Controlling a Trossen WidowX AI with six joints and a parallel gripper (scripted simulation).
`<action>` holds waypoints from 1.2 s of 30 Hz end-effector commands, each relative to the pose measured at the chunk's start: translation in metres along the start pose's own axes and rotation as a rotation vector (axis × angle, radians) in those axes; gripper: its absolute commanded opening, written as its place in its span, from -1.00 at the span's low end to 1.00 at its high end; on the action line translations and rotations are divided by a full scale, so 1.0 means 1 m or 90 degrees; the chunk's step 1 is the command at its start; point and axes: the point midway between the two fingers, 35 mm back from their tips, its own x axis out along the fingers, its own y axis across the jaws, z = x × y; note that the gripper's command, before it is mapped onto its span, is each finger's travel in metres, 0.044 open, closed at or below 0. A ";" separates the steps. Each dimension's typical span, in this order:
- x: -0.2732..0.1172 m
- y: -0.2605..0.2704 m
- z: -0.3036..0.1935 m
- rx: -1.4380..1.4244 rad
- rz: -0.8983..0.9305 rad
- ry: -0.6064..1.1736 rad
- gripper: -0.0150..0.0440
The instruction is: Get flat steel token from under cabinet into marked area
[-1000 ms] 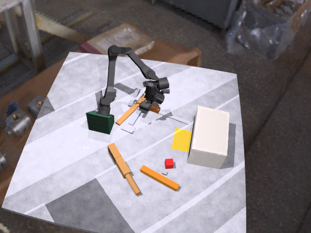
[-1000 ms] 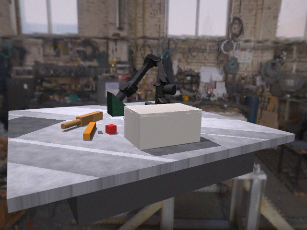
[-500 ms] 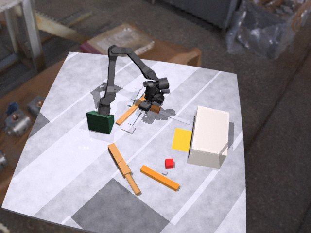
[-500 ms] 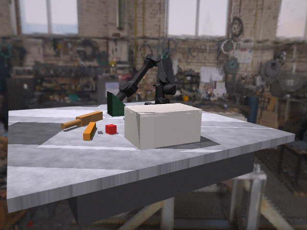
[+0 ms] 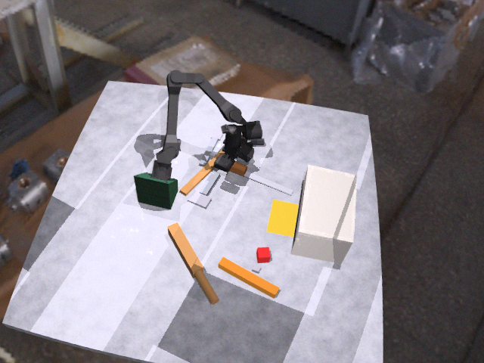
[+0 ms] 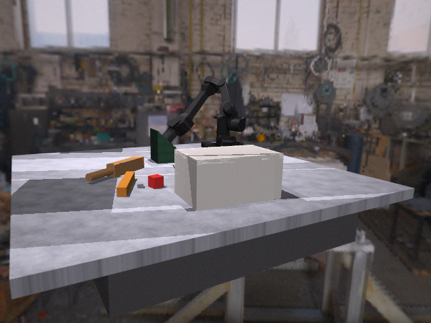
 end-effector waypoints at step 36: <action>-0.083 -0.012 -0.017 -0.008 0.004 -0.015 -0.49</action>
